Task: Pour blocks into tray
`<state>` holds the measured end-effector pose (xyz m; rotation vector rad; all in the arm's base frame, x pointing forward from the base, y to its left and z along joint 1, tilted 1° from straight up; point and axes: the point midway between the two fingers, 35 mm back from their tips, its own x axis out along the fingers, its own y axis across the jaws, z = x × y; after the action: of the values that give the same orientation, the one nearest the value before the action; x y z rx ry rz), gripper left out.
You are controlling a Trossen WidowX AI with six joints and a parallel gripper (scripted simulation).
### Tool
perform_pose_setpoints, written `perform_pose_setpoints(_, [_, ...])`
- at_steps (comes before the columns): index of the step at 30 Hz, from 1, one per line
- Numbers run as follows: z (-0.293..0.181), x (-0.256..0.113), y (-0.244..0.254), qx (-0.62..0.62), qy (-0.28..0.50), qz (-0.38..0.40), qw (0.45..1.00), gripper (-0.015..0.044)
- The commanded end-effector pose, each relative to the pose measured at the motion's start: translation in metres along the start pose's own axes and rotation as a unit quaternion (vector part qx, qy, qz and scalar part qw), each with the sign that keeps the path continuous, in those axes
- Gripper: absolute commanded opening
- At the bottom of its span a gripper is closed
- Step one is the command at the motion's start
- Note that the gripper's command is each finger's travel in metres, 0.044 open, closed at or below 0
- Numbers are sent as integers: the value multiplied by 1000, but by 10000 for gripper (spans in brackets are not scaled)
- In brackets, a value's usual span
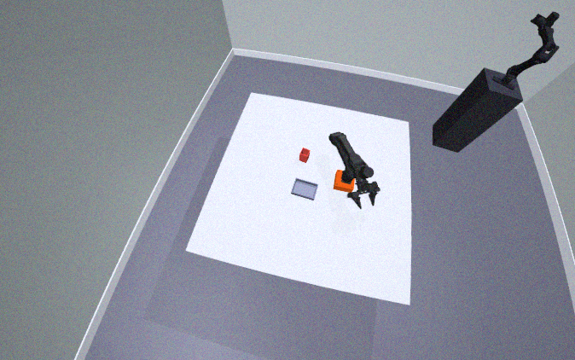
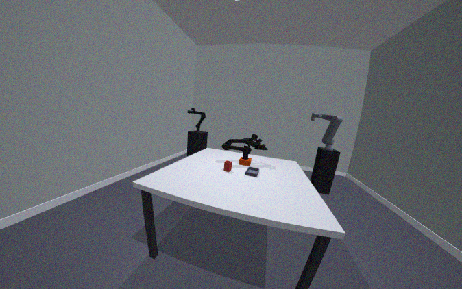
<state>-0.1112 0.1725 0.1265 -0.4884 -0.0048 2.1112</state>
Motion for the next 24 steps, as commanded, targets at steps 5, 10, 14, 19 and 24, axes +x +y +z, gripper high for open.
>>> perform_pose_setpoints(5, [-3, 1, -15, 14, 9, -32, 999, 440])
perform_pose_setpoints(10, [-8, 1, -37, 33, 23, -78, 996, 440])
perform_pose_setpoints(14, [-12, 0, -55, 49, 33, -114, 992, 440])
perform_pose_setpoints(19, [-19, -5, -77, 70, 45, -159, 984, 440])
perform_pose_setpoints(24, [-26, -11, -98, 90, 58, -204, 973, 440])
